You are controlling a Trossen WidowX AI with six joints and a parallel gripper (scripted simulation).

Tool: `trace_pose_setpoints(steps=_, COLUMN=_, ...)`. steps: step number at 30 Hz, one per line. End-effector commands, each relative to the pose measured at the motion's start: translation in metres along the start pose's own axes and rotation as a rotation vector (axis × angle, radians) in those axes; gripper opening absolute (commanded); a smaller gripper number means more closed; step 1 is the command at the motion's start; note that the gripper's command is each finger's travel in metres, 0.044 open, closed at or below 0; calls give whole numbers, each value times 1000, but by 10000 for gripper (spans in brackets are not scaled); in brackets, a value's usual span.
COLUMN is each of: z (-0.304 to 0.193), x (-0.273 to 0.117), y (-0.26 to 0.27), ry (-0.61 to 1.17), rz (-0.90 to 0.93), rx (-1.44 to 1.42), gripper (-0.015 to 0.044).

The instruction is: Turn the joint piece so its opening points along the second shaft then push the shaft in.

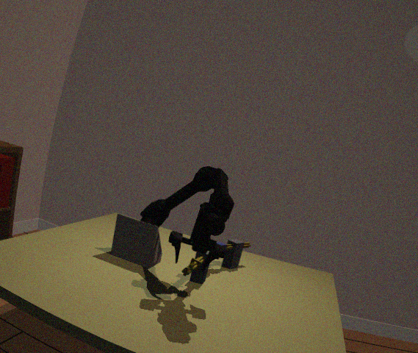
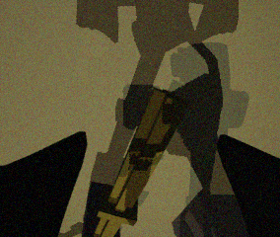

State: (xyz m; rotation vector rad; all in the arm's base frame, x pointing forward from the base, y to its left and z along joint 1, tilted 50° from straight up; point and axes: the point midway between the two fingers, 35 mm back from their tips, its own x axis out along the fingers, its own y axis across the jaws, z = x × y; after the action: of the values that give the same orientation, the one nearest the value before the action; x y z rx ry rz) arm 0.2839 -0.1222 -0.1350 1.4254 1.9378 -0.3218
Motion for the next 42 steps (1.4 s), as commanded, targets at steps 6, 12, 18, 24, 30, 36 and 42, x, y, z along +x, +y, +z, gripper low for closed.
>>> trace_pose_setpoints(steps=6, z=-1, x=17, y=0, ry=8, rz=-37, rx=300, gripper=440)
trace_pose_setpoints(steps=12, z=-1, x=18, y=0, ry=8, rz=-39, rx=322, gripper=440)
trace_pose_setpoints(steps=18, z=-1, x=25, y=0, ry=9, rz=-39, rx=322, gripper=440)
trace_pose_setpoints(steps=24, z=-1, x=35, y=0, ry=9, rz=-39, rx=322, gripper=440)
trace_pose_setpoints(steps=30, z=-1, x=44, y=0, ry=9, rz=-39, rx=322, gripper=440)
trace_pose_setpoints(steps=36, z=-1, x=48, y=0, ry=10, rz=-39, rx=322, gripper=387)
trace_pose_setpoints(steps=42, z=-1, x=48, y=0, ry=10, rz=-39, rx=322, gripper=230)
